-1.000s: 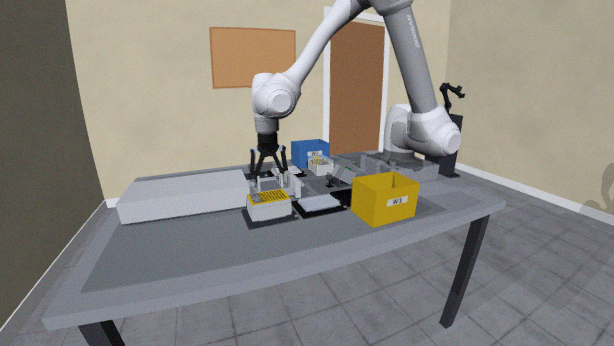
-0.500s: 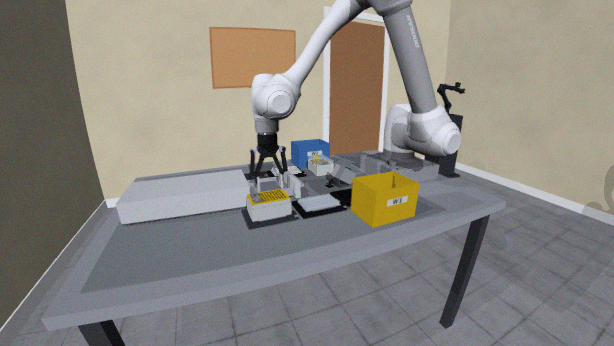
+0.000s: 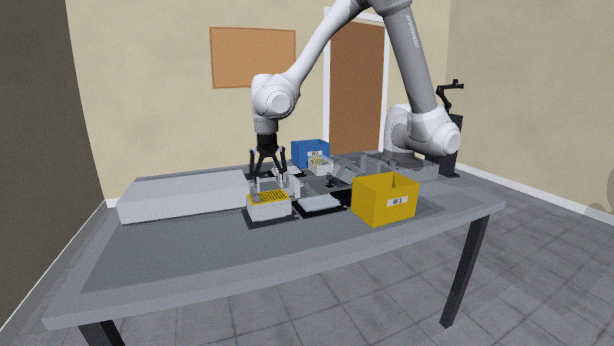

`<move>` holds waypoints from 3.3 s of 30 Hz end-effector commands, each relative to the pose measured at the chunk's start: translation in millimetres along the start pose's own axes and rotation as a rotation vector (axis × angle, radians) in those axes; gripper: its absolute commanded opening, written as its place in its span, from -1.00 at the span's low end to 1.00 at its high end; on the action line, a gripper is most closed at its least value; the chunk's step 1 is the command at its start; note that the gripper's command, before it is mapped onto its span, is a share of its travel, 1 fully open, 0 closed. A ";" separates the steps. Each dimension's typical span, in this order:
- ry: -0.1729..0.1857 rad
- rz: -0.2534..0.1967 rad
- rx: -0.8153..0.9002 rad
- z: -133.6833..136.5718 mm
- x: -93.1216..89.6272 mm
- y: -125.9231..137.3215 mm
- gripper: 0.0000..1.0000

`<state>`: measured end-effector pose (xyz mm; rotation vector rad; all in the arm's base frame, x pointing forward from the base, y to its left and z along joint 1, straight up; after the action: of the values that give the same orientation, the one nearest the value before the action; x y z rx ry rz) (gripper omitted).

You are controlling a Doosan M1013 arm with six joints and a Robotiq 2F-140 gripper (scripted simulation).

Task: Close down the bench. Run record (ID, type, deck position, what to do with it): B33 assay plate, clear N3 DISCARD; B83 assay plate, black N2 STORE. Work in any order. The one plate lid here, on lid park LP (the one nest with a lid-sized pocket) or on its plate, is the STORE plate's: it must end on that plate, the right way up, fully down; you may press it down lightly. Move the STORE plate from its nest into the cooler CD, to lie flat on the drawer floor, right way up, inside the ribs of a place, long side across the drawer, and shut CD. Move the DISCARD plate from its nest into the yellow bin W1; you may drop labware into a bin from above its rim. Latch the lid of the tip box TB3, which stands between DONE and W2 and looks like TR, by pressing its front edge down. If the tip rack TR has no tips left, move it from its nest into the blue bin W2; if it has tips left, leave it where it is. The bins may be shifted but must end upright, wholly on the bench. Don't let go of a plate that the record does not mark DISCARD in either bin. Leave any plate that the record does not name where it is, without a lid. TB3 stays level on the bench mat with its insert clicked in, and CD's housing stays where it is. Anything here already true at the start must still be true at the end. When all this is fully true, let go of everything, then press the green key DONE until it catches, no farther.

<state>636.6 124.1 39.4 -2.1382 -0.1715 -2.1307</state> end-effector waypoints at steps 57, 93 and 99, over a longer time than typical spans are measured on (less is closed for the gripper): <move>-0.001 0.000 0.000 3.1 -0.4 -0.1 -1.00; -0.001 0.000 0.000 3.0 -0.4 -0.1 0.33; -0.001 0.000 0.000 3.0 -0.4 -0.1 0.33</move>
<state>639.5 124.7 38.9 -2.1391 -0.1716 -2.1298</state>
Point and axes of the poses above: the point where the finger pads meet when closed, its own x axis back along the fingers, its own z axis across the jaws, y = z × x, the point moved 7 cm from there along x, back along the fingers, and after that the axes turned 1 degree about -x, right-handed, at the moved point
